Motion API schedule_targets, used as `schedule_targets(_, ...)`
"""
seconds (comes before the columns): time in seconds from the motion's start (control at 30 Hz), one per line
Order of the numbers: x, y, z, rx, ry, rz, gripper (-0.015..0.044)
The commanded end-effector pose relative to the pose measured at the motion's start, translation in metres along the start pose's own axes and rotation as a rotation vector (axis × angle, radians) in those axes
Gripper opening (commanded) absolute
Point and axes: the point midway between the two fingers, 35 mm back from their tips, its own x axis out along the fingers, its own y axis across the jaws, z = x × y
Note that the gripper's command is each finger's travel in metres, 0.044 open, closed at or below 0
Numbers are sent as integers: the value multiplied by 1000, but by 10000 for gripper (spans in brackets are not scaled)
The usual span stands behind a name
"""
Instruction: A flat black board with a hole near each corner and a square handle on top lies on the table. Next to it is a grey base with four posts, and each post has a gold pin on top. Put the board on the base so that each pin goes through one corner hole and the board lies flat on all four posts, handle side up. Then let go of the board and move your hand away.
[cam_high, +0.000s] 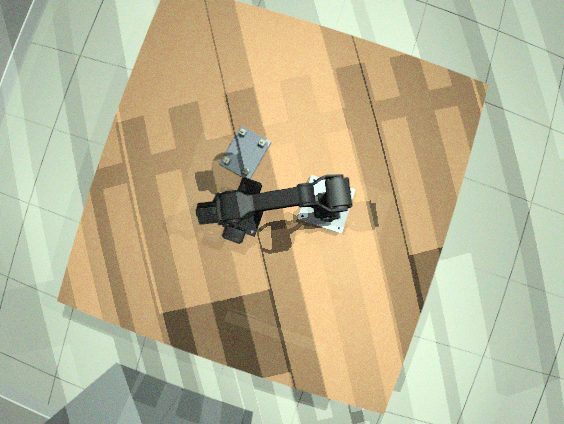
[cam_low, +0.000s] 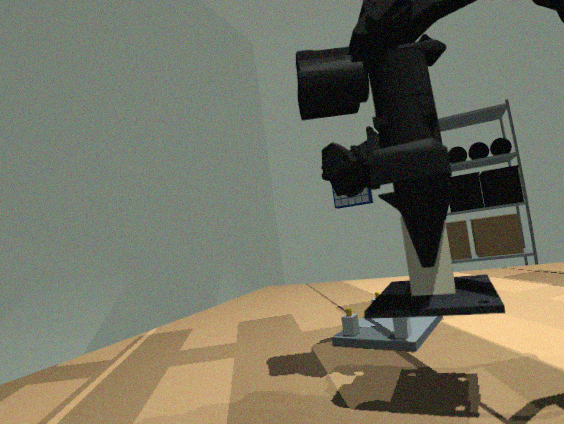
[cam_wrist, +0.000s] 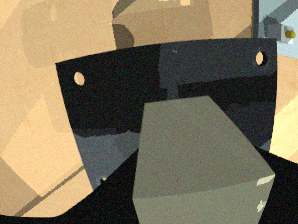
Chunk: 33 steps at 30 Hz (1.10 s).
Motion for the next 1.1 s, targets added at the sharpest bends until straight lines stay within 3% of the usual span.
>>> schedule_targets(0.0,-1,-6,6,6,3,3,0)
schedule_targets(1.07,-3,-65,50,75,-1,0,0)
